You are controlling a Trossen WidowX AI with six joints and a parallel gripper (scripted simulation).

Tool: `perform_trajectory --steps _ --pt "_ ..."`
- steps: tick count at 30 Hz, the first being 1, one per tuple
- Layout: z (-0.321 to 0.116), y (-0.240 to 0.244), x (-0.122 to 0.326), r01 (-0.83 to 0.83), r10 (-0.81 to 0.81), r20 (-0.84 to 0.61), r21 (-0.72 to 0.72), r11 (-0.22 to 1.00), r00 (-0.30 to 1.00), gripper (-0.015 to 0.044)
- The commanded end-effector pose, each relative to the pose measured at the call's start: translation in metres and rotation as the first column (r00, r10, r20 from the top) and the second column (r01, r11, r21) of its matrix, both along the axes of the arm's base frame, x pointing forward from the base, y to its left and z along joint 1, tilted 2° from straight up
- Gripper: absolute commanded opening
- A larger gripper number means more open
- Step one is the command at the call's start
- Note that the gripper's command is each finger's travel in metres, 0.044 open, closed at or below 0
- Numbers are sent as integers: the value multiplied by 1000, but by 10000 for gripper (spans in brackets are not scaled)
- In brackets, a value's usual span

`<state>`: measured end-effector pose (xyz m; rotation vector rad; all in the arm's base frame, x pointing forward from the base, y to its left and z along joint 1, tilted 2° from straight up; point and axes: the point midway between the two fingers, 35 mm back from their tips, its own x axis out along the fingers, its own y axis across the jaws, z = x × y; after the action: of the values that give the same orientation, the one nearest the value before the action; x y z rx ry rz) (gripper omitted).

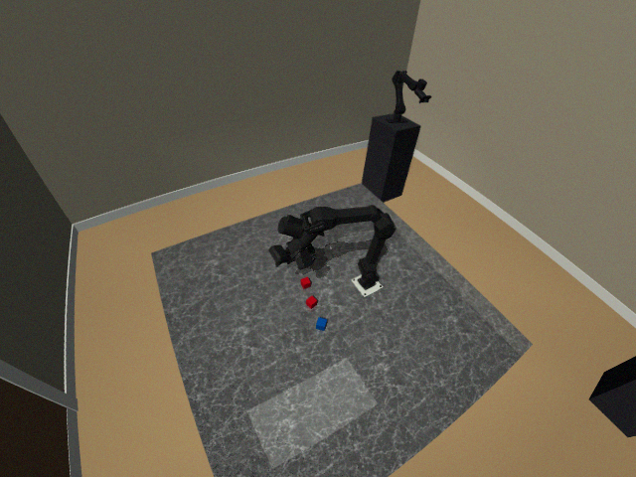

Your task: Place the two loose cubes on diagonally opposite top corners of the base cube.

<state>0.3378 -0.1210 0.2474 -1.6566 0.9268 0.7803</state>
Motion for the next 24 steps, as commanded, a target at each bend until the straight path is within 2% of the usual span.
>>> perform_trajectory --steps 1,7,10,16,24 --pt "-32 -7 -24 63 -52 -142 73 995 988 265" --pt "-77 -13 -73 199 -113 -395 185 962 912 265" --pt "-87 -12 -89 245 -122 -465 214 946 877 265" --pt "-94 -12 -91 254 -123 -478 219 942 870 265" --pt "-147 -11 -90 254 -123 -478 220 942 870 265"
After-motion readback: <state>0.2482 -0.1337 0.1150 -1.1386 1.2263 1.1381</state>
